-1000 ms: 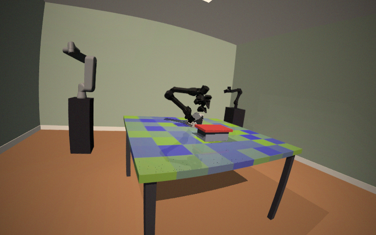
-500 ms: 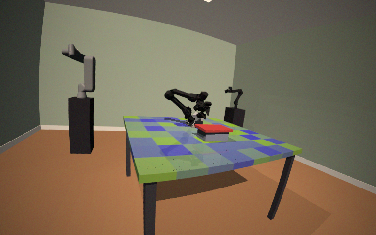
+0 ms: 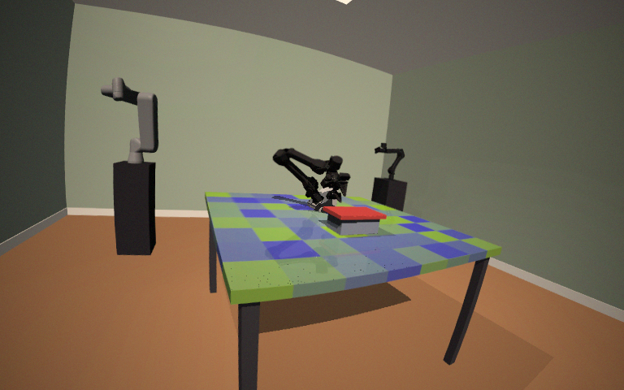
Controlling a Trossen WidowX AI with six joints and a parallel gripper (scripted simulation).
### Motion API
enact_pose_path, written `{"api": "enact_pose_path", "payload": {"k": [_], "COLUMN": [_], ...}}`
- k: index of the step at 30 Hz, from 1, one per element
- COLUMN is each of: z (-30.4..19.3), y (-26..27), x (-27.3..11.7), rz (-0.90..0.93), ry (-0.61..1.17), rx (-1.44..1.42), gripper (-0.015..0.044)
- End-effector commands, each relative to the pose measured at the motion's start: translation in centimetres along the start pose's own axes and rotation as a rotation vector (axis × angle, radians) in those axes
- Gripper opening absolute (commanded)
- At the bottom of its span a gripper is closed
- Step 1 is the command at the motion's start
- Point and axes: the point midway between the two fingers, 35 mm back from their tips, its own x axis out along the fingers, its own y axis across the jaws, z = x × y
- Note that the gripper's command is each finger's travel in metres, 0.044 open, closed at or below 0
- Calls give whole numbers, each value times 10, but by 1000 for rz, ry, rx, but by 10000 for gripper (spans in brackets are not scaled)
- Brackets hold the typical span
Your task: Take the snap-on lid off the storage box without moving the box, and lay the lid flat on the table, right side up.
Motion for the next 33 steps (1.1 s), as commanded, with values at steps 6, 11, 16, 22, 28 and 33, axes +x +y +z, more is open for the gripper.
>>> {"api": "enact_pose_path", "payload": {"k": [6, 11, 16, 22, 28, 33], "z": [-3, -3, -3, -2, -1, 1], "y": [-1, -1, -1, -1, -2, -2], "x": [17, 25, 33, 42, 52, 59], "rz": [-8, -8, -7, -4, 0, 4], "ry": [6, 6, 5, 4, 1, -2], "rx": [-8, -8, -8, -8, -9, -10], "gripper": [235, 235, 235, 235, 235, 235]}}
